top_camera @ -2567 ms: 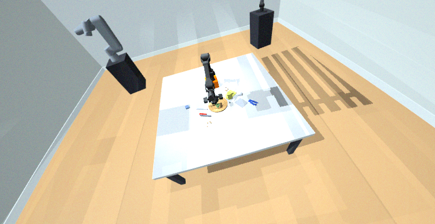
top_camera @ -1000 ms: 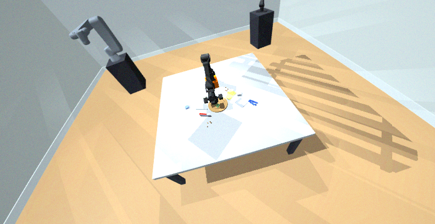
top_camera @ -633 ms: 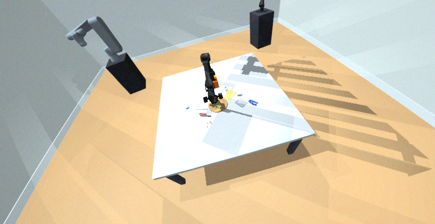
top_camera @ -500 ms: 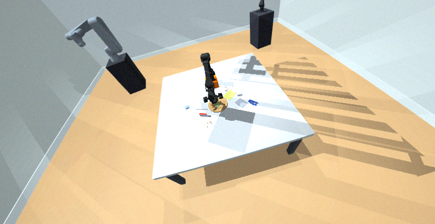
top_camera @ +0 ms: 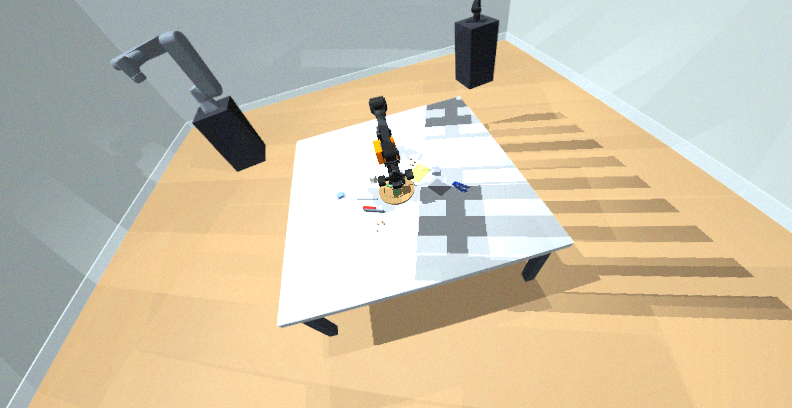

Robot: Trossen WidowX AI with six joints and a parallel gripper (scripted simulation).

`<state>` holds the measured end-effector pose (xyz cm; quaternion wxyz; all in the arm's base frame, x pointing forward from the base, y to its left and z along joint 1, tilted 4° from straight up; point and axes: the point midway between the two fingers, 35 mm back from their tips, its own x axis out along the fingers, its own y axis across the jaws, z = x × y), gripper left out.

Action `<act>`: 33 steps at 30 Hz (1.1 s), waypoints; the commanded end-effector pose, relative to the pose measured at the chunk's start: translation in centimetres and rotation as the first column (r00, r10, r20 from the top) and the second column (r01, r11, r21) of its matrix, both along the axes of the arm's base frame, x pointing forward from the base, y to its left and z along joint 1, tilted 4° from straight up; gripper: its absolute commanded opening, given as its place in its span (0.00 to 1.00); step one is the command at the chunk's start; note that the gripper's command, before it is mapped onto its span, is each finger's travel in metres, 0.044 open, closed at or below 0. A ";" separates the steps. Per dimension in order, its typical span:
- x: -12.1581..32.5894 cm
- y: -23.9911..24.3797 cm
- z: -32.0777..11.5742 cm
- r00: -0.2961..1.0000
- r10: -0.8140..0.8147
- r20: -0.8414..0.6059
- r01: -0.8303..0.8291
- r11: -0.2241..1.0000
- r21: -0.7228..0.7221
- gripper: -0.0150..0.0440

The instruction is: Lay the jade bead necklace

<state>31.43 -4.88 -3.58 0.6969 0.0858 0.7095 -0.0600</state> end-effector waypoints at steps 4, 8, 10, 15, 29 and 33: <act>1.0 2.0 -0.1 1.000 -0.004 -0.006 0.004 1.000 0.006 0.25; 1.5 3.3 -0.1 1.000 -0.004 -0.006 0.004 1.000 0.007 0.25; 1.7 3.9 -0.1 1.000 -0.004 -0.006 0.004 1.000 0.008 0.25; 2.0 4.7 -0.1 1.000 -0.004 -0.006 0.004 1.000 0.009 0.25; 2.4 4.7 -0.4 1.000 0.001 0.014 -0.001 1.000 0.006 0.39; 2.4 4.7 -0.4 1.000 0.001 0.014 -0.001 1.000 0.006 0.57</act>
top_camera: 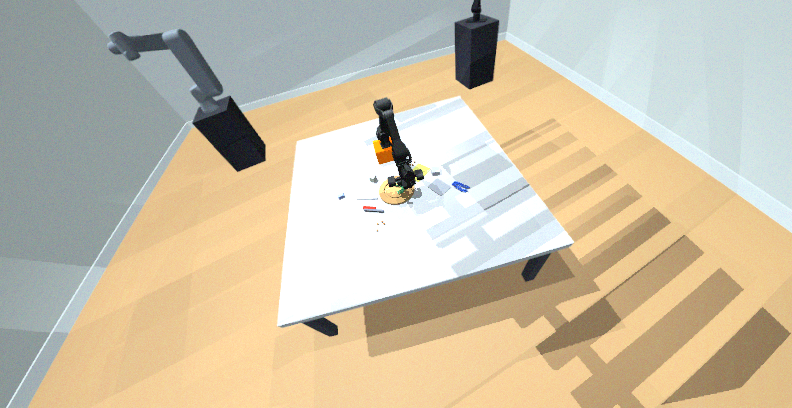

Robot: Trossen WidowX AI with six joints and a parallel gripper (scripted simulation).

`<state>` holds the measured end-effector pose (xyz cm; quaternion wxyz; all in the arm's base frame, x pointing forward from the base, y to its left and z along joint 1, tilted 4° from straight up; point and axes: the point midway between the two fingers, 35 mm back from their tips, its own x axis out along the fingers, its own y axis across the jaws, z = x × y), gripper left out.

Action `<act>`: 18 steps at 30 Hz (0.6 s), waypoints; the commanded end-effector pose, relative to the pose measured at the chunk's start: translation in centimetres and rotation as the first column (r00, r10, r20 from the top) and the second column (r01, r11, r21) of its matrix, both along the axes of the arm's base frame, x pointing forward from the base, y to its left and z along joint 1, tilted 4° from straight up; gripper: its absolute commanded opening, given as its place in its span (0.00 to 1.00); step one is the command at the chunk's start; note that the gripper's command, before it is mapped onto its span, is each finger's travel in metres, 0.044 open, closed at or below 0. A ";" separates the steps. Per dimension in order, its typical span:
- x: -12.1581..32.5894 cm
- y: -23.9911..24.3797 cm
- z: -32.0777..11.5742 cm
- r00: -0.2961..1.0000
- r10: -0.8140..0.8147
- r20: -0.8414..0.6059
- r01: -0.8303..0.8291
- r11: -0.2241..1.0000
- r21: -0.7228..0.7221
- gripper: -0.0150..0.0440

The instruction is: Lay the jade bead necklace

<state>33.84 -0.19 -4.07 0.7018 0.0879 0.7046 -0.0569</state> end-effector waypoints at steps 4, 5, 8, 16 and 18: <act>0.0 0.0 0.0 1.000 0.000 -0.001 0.000 1.000 0.000 0.74; 0.0 0.0 0.0 1.000 0.000 -0.001 0.000 1.000 0.000 0.79; -0.3 0.0 0.3 1.000 -0.003 -0.014 0.003 1.000 0.002 0.92; -0.2 0.0 0.4 1.000 -0.005 -0.020 0.005 1.000 0.003 1.00; -0.2 0.0 0.4 1.000 -0.005 -0.020 0.005 1.000 0.003 1.00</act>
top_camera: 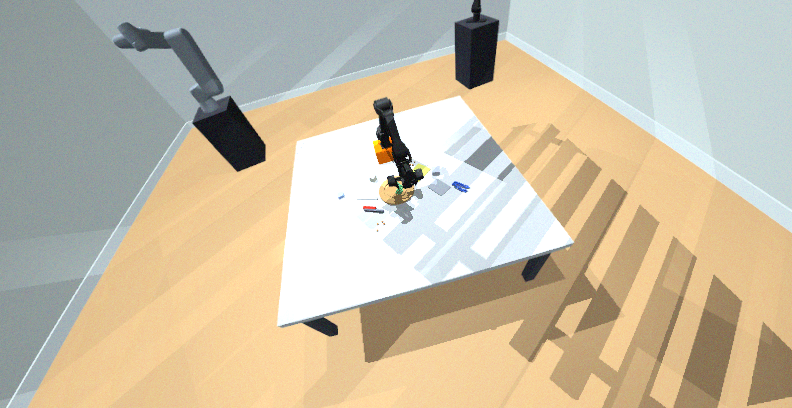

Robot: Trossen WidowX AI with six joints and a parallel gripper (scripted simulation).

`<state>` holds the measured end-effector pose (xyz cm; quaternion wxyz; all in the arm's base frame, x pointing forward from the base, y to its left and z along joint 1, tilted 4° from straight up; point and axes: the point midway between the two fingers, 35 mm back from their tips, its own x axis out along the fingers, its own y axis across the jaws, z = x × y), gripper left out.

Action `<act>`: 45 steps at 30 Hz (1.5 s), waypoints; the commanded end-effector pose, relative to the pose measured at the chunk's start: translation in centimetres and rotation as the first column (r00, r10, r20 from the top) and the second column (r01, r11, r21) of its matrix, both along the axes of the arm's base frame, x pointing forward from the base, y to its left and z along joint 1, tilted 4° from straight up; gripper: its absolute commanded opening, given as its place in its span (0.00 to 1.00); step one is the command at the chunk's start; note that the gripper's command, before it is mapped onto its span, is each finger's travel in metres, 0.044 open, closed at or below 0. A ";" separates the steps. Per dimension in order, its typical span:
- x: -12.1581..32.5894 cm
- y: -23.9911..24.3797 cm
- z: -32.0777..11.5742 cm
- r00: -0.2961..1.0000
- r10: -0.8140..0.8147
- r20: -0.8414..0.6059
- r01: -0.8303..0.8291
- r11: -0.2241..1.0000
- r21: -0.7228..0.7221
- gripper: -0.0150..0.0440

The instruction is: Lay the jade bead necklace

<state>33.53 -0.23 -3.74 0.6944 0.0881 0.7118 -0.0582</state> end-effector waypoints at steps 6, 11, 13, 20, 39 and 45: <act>0.1 0.0 0.1 1.000 -0.003 0.000 0.003 1.000 0.002 1.00; 0.1 0.0 0.1 1.000 -0.003 0.000 0.003 1.000 0.002 1.00; 0.1 0.0 0.1 1.000 -0.003 0.000 0.003 1.000 0.002 1.00; 0.1 0.0 0.1 1.000 -0.003 0.000 0.003 1.000 0.002 1.00; -9.7 -5.5 2.4 0.514 -0.857 -0.030 0.856 0.515 -0.046 0.46; -10.7 -5.9 2.5 0.425 -0.905 -0.030 0.903 0.426 -0.052 0.46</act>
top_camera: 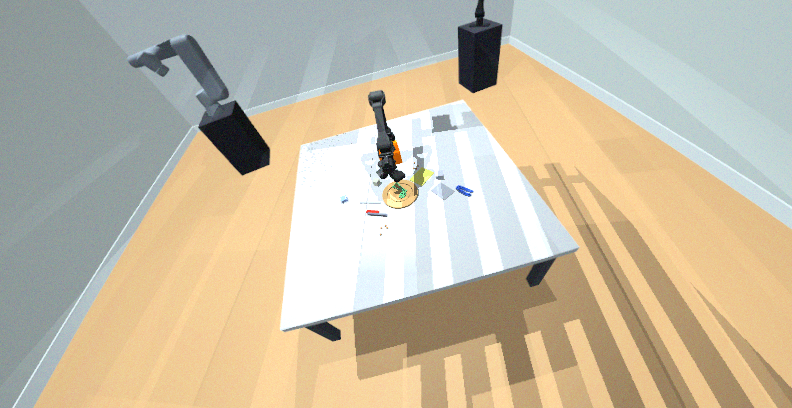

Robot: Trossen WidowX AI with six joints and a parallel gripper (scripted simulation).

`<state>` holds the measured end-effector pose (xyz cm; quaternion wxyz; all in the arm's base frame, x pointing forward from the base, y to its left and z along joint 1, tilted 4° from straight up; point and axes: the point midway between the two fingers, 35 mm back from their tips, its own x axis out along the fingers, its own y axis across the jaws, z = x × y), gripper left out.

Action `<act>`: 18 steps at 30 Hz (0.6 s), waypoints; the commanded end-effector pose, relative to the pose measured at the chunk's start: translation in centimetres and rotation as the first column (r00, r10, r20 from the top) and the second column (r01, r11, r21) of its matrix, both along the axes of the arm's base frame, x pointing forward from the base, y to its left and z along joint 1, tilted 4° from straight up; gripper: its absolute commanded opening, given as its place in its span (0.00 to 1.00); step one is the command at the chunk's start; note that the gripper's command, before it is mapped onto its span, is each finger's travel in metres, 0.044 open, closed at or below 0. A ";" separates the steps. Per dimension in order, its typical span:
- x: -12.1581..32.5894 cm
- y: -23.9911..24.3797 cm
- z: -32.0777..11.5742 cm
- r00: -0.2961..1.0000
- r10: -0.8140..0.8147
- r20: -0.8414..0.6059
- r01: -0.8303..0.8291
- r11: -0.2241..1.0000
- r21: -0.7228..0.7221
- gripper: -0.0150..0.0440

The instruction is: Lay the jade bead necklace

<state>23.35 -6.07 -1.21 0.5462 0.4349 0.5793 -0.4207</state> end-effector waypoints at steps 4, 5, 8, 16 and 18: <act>-0.5 0.0 -0.4 0.999 -0.039 -0.004 0.039 0.999 -0.004 0.46; -0.6 0.0 -0.7 0.999 -0.039 -0.004 0.039 0.999 -0.004 0.46; -0.6 0.1 -1.6 0.999 -0.039 -0.004 0.039 0.999 -0.004 0.46; -0.1 0.0 -1.3 0.999 -0.034 0.012 0.034 0.999 -0.005 0.46; -0.2 0.0 -1.6 0.999 -0.035 0.010 0.035 0.999 -0.004 0.46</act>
